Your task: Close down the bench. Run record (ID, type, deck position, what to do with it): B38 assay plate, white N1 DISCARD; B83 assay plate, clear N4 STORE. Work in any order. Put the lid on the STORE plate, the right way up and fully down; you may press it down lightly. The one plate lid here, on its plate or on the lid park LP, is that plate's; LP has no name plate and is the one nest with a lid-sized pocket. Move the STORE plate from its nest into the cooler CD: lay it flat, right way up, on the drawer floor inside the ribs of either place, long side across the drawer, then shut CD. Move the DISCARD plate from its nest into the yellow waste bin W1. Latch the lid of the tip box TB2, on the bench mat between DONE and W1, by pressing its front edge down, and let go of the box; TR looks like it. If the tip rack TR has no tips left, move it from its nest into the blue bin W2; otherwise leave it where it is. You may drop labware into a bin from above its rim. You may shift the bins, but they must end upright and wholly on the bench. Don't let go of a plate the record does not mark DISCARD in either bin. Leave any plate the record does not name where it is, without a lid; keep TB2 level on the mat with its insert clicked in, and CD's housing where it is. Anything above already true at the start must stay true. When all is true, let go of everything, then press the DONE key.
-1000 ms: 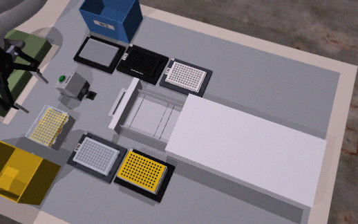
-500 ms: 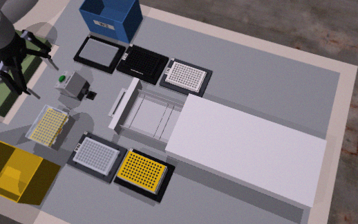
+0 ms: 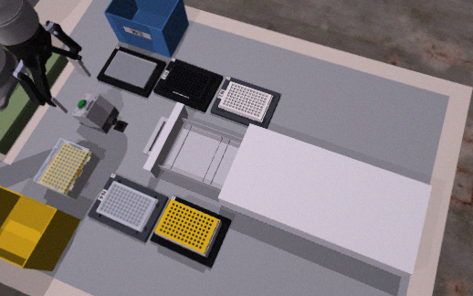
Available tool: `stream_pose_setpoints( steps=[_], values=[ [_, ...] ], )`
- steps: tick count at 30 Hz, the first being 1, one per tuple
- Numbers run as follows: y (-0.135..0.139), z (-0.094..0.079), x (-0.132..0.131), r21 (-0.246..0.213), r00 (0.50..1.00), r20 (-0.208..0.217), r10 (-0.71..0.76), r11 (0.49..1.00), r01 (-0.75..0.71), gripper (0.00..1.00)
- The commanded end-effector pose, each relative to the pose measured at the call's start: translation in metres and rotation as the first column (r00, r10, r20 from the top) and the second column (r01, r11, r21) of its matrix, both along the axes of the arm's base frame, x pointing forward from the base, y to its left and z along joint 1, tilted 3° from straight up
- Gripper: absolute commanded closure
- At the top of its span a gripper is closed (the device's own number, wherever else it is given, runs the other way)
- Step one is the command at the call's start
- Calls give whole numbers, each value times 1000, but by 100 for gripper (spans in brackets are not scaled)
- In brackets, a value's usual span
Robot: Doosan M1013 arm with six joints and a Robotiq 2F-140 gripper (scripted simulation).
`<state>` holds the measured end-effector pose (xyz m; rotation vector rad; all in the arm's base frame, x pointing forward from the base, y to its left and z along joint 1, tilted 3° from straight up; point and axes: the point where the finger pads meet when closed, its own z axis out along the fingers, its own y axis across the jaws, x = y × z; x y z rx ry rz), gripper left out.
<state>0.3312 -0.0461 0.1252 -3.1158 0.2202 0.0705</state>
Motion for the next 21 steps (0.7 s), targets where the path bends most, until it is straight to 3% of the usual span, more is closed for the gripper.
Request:
stream_pose_setpoints(
  steps=[1,21],
  values=[
    [17,-1,4,-1,1000,0,-1,1000,1,34],
    [87,-4,19,-1,1000,0,-1,1000,1,34]
  ],
)
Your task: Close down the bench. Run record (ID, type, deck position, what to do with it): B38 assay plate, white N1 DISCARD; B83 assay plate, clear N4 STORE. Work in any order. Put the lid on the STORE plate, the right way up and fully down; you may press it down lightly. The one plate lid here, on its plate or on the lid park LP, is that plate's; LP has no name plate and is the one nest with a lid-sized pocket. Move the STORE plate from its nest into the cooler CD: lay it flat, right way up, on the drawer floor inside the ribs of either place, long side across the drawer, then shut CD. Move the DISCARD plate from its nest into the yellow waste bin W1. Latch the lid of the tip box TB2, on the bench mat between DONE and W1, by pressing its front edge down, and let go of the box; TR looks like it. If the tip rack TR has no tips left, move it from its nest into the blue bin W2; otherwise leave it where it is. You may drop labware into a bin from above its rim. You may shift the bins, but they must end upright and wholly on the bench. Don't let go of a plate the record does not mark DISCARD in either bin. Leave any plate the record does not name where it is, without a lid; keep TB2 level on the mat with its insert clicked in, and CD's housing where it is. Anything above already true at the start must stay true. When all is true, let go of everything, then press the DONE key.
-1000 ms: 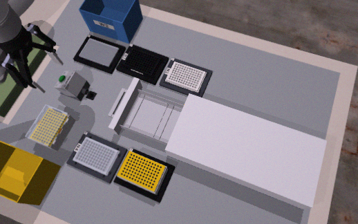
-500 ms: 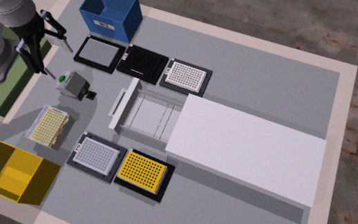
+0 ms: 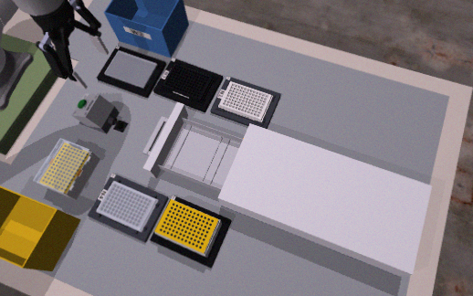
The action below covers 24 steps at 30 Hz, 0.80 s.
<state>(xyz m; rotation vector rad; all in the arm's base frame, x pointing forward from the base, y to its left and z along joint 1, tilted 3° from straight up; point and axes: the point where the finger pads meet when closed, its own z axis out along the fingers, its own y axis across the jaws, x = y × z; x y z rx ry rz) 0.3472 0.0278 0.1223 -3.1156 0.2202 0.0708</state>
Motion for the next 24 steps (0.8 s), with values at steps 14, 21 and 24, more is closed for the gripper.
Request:
stream_pose_setpoints(
  steps=[14,21,24],
  values=[
    [60,-2,13,-1,1000,0,-1,1000,1,34],
    [87,-4,19,-1,1000,0,-1,1000,1,34],
    [91,-4,20,-1,1000,0,-1,1000,1,34]
  ],
)
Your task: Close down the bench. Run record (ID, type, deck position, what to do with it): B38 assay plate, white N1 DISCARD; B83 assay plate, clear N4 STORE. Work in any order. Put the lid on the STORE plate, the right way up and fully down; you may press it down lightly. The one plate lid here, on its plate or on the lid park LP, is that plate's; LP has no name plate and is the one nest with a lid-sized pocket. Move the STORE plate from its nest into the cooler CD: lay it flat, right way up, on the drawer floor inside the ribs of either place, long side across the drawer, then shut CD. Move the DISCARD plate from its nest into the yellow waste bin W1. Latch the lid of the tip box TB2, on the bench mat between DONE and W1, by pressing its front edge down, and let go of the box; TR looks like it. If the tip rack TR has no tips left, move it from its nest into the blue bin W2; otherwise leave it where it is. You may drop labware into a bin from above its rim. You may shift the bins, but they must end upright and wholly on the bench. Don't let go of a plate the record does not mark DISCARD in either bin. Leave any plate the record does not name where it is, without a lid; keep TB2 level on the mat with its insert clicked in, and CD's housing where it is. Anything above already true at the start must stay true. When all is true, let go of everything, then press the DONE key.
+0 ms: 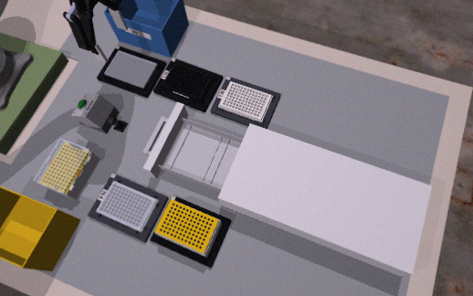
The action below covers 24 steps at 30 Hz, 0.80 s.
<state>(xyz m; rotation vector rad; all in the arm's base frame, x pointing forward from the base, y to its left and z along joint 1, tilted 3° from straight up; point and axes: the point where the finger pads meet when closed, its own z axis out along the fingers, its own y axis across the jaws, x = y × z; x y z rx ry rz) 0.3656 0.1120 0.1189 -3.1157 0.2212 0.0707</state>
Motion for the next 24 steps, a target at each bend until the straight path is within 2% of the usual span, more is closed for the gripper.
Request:
stream_pose_setpoints(
  steps=[1,11,24],
  values=[
    [11,-1,3,-1,1000,0,0,1000,0,34],
    [11,-1,3,-1,1000,0,0,1000,0,34],
    [11,-15,2,-1,1000,0,0,1000,0,34]
  ],
)
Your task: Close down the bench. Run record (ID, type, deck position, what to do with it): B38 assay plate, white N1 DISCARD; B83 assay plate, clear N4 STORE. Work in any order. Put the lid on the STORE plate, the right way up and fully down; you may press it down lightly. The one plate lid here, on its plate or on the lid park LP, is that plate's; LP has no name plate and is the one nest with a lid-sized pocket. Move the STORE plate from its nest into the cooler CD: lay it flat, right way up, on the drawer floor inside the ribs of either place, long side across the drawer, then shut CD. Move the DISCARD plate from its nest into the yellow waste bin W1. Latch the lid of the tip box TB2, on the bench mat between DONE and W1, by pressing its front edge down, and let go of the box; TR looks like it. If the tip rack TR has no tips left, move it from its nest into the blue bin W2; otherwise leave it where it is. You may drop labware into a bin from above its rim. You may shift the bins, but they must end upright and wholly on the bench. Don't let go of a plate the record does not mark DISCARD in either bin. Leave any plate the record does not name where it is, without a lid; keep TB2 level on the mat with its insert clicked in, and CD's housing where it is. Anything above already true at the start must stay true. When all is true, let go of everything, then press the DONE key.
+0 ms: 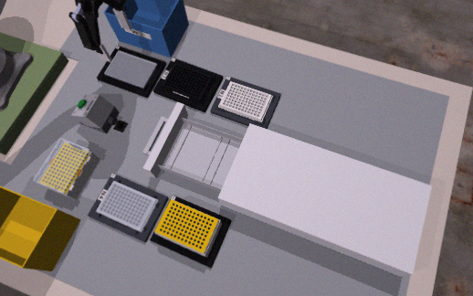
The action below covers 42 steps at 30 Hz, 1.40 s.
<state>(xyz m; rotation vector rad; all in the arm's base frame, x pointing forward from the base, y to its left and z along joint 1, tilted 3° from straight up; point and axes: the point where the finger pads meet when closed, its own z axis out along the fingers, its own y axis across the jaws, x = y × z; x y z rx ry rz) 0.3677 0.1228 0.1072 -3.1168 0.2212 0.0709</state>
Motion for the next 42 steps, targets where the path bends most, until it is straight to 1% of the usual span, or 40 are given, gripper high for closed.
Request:
stream_pose_setpoints(
  steps=[1,42],
  values=[
    [0,-5,0,0,1000,0,0,1000,0,34],
    [1,-53,-2,0,1000,0,0,1000,0,34]
  ],
)
